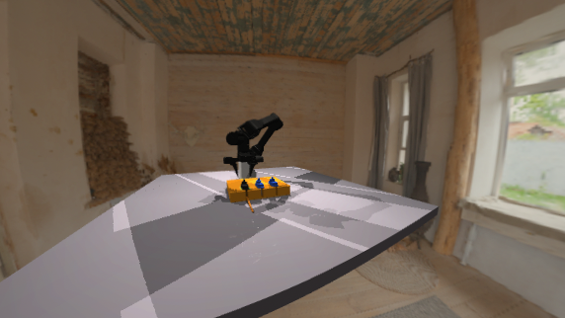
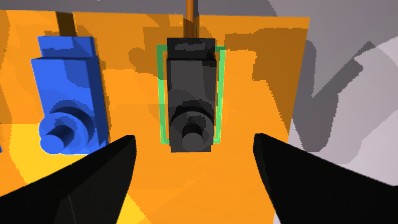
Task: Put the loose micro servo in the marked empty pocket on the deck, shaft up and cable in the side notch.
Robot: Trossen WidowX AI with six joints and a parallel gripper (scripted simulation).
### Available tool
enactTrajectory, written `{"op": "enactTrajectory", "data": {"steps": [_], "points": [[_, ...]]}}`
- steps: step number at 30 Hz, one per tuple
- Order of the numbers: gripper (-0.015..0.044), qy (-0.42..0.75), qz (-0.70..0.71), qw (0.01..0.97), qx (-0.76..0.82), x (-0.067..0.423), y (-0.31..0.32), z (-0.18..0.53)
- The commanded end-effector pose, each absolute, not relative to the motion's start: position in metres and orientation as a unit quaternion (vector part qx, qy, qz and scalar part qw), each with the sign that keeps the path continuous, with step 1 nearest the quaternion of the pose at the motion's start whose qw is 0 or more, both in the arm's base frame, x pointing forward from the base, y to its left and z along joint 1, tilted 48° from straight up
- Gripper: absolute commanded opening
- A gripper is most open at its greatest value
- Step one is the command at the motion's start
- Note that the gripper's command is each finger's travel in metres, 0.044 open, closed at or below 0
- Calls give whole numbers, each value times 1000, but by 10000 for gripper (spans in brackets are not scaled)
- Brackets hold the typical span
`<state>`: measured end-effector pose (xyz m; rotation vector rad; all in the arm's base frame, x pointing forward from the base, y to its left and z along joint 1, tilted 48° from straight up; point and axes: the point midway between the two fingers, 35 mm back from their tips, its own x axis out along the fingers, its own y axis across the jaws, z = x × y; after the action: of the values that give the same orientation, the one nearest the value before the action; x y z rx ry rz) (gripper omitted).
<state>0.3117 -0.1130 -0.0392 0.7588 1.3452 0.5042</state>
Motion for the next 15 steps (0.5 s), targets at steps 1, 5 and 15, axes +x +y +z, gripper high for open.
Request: {"op": "enactTrajectory", "data": {"steps": [1,5,15], "points": [[371,604,218,687,341,268,-129,-26],[440,604,223,686,340,223,-134,-10],[440,602,219,687,344,210,-155,11]]}}
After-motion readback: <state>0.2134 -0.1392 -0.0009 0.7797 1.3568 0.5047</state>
